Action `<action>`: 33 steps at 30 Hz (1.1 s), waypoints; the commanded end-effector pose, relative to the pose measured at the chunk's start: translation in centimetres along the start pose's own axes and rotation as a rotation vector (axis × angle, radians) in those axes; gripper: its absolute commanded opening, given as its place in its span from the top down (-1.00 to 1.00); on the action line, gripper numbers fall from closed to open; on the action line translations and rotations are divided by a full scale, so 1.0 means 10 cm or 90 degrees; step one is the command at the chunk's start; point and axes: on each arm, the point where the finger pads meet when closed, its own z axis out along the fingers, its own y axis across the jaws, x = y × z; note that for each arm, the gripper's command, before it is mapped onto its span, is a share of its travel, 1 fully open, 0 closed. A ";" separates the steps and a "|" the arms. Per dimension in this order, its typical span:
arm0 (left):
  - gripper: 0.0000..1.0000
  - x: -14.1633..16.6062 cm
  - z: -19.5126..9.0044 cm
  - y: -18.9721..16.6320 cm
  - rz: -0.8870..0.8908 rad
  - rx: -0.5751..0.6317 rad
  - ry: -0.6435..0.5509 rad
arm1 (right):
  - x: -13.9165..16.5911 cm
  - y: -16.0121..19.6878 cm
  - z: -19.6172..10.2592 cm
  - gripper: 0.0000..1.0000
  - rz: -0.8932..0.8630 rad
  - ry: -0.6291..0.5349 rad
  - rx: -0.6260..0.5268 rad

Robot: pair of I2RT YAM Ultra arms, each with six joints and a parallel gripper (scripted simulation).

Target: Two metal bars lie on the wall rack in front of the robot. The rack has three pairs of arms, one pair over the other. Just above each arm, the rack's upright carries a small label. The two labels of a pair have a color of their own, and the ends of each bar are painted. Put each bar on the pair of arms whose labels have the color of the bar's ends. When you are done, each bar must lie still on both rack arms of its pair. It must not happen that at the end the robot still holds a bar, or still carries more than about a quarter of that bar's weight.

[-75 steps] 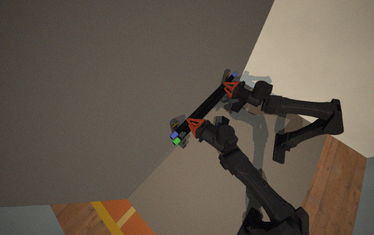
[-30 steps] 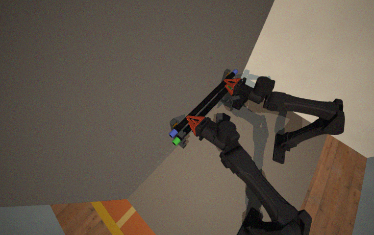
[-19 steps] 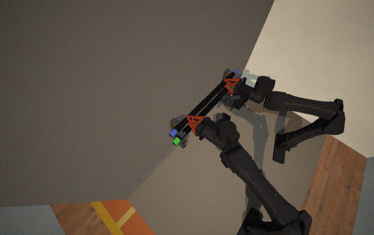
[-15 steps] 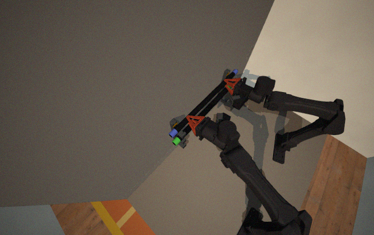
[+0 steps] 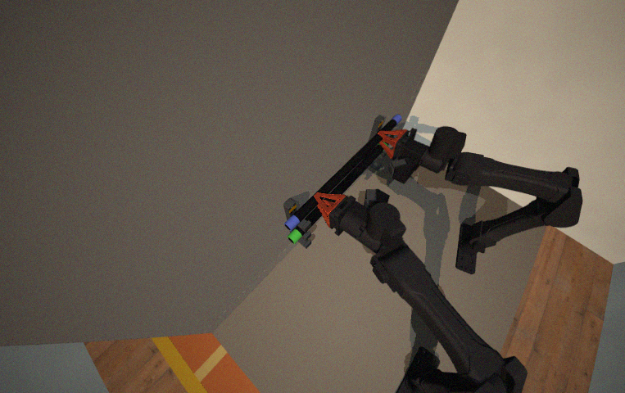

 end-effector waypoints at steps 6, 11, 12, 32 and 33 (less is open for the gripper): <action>1.00 0.04 -0.25 0.50 -0.005 -0.088 0.004 | 0.03 -0.47 -0.24 1.00 0.009 0.003 0.092; 1.00 0.04 -0.28 0.49 -0.005 -0.088 0.004 | 0.03 -0.46 -0.27 1.00 0.009 0.003 0.091; 1.00 0.04 -0.29 0.48 -0.005 -0.088 0.004 | 0.03 -0.45 -0.27 1.00 0.009 0.003 0.091; 1.00 0.04 -0.44 0.44 -0.005 -0.088 0.004 | 0.03 -0.39 -0.43 1.00 0.009 0.003 0.091; 1.00 0.04 -0.45 0.44 -0.005 -0.088 0.004 | 0.03 -0.39 -0.44 1.00 0.009 0.003 0.091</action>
